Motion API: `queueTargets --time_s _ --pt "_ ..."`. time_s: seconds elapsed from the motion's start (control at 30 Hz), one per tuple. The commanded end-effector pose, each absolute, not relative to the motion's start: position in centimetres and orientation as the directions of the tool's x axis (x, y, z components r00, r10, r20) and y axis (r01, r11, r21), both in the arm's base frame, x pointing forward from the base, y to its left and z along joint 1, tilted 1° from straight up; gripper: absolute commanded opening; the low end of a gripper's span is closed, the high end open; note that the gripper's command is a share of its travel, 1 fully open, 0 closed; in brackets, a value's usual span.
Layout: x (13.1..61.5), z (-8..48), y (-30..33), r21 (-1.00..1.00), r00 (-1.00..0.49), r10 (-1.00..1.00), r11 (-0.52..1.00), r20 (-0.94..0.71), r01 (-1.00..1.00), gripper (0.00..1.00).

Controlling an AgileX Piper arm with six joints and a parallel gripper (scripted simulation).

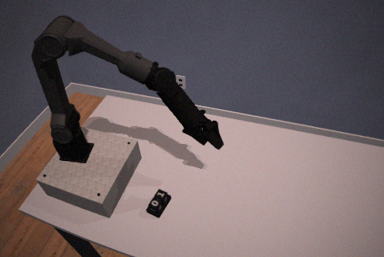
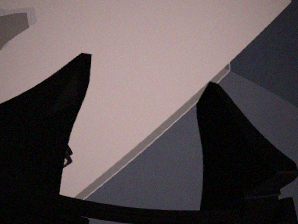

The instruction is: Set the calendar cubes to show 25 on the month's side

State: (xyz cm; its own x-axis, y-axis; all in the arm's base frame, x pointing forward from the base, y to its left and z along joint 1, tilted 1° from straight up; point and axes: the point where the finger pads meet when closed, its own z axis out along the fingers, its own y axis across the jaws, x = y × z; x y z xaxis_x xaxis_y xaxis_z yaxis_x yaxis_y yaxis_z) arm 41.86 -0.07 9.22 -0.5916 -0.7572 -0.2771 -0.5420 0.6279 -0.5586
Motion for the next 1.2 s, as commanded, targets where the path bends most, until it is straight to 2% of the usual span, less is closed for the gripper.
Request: queueTargets --time_s 0.0,0.1,0.2,0.23,0.3,0.43,0.57,0.67,1.17 --pt "40.8 9.1 -2.5 -0.496 -0.703 -0.654 0.725 -0.278 -0.478 1.0" --pt "38.0 8.3 -5.9 -0.389 -0.866 -0.427 0.867 -0.261 -0.311 1.0" --pt "37.6 8.2 -6.3 -0.375 -0.881 -0.398 0.881 -0.257 -0.288 1.0" --pt "35.9 7.8 -7.4 -0.315 -0.935 -0.268 0.93 -0.233 -0.188 1.0" --pt "34.3 7.6 -8.2 -0.259 -0.968 -0.144 0.962 -0.208 -0.087 1.0" --pt "30.8 7.3 -9.0 -0.127 -0.985 0.131 0.981 -0.116 0.146 1.0" --pt "28.7 7.5 -8.9 -0.041 -0.955 0.295 0.954 -0.037 0.296 1.0" --pt "27.9 7.5 -8.7 -0.013 -0.938 0.346 0.938 -0.003 0.346 1.0" --pt "27.9 7.5 -8.6 -0.011 -0.939 0.344 0.939 -0.001 0.344 1.0"
